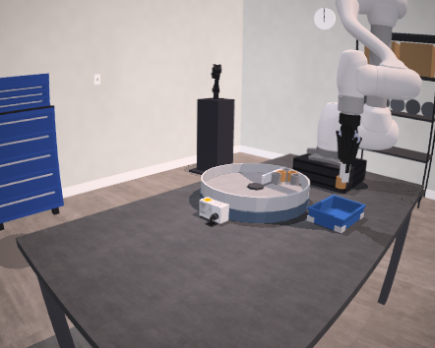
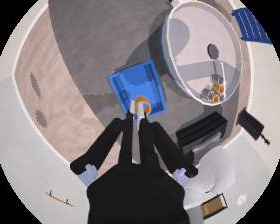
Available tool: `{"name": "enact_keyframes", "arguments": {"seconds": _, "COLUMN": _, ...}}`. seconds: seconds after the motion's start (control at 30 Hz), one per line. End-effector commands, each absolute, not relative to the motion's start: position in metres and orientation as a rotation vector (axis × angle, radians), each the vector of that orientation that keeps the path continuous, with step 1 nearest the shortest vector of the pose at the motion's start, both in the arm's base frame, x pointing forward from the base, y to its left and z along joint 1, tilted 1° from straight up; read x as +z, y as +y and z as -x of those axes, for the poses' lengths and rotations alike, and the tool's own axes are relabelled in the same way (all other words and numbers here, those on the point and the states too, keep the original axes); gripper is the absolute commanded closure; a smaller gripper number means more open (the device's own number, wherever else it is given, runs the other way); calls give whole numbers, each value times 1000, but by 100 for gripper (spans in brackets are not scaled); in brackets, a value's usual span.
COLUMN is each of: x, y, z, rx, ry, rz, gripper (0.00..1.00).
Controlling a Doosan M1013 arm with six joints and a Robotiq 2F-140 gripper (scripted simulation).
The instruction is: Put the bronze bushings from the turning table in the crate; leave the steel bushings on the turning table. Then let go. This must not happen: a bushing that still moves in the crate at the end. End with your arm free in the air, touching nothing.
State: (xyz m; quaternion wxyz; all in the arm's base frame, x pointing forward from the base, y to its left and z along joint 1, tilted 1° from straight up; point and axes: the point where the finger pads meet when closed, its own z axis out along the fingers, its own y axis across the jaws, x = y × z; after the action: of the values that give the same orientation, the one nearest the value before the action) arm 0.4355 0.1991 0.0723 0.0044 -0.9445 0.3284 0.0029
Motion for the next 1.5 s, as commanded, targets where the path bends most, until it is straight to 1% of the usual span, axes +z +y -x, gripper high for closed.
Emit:
{"name": "enact_keyframes", "arguments": {"seconds": 0.0, "x": 72, "y": 201, "z": -436, "rx": 16, "ry": 1031, "rz": 2962, "gripper": 100}}
{"name": "enact_keyframes", "arguments": {"seconds": 1.13, "x": 71, "y": 201, "z": -436, "rx": 16, "ry": 1031, "rz": 2962, "gripper": 100}}
{"name": "enact_keyframes", "arguments": {"seconds": 1.27, "x": 61, "y": 202, "z": -436, "rx": 16, "ry": 1031, "rz": 2962, "gripper": 100}}
{"name": "enact_keyframes", "arguments": {"seconds": 1.4, "x": 39, "y": 202, "z": -435, "rx": 16, "ry": 1031, "rz": 2962, "gripper": 100}}
{"name": "enact_keyframes", "arguments": {"seconds": 1.47, "x": 39, "y": 202, "z": -435, "rx": 16, "ry": 1031, "rz": 2962, "gripper": 100}}
